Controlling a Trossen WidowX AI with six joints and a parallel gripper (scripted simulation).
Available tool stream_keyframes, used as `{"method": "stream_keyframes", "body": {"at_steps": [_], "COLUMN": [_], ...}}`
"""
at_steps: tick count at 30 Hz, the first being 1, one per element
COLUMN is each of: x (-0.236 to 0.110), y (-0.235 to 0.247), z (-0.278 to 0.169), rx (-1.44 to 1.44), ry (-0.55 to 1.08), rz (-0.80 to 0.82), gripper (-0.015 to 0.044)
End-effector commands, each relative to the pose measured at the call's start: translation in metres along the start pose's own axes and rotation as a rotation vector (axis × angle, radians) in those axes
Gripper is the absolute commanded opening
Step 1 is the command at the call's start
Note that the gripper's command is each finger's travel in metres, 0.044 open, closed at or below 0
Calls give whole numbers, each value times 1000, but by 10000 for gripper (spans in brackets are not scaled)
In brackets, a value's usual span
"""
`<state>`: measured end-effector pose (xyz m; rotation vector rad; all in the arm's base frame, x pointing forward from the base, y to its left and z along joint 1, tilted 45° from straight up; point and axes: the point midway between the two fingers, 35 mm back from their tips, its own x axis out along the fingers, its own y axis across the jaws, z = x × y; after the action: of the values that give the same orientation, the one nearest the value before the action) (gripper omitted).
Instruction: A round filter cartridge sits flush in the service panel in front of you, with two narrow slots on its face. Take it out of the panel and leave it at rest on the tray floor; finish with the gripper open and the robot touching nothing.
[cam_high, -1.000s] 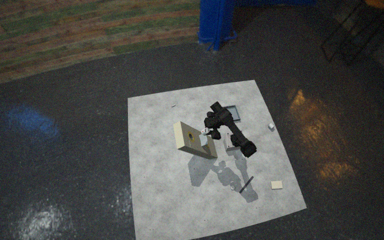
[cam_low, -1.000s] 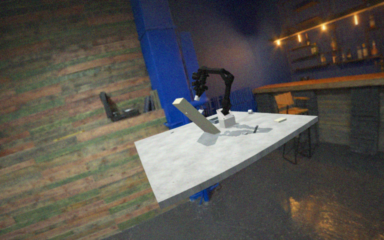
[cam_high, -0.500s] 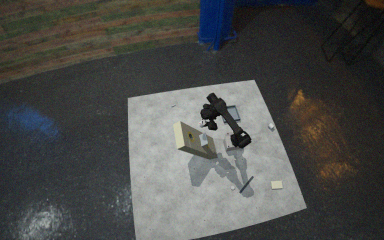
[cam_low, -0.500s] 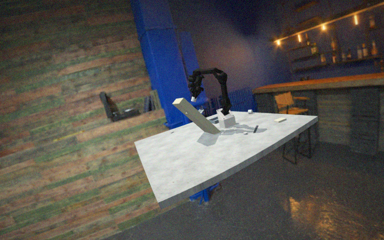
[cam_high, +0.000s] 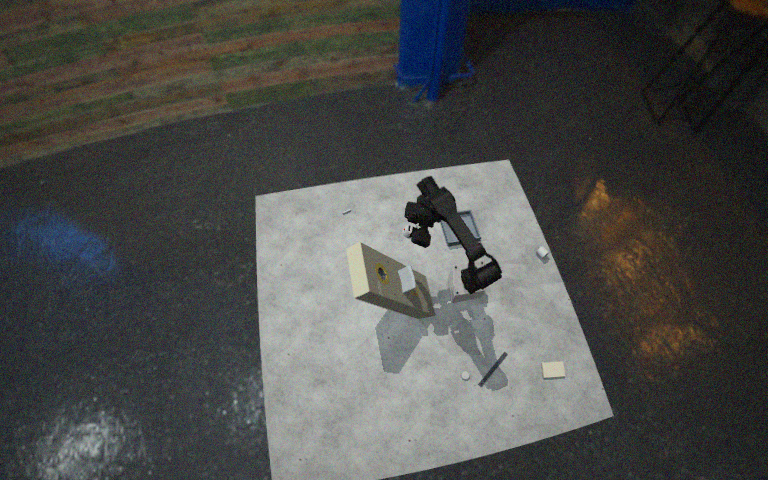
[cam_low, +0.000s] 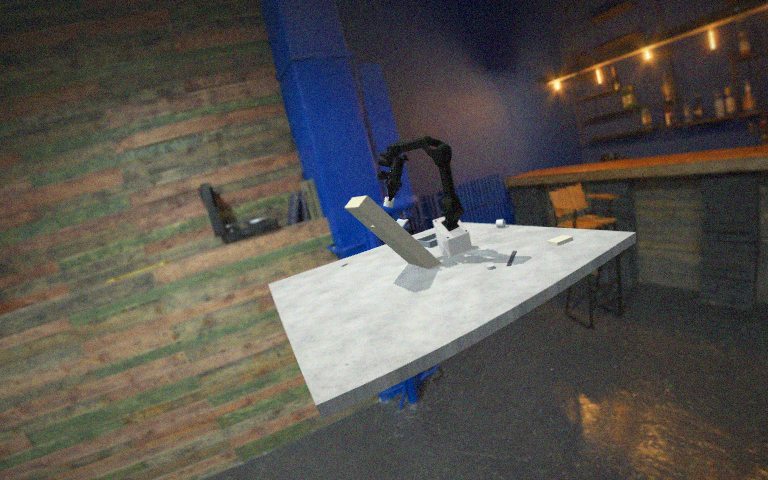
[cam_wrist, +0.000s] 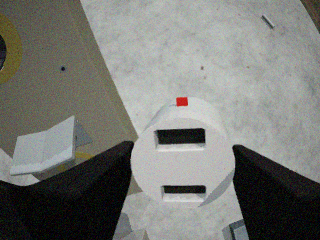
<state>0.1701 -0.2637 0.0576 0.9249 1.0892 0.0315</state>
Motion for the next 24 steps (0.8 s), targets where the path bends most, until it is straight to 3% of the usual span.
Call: {"method": "stream_keyframes", "body": {"at_steps": [1,16,24], "x": [5,15,17], "y": [-27,-127,-142], "z": [-10,-55,-69], "rx": [131,676,735], "ry": [11,-41,-49], "rz": [-68,-374,-409], "gripper": [0,0,0]}}
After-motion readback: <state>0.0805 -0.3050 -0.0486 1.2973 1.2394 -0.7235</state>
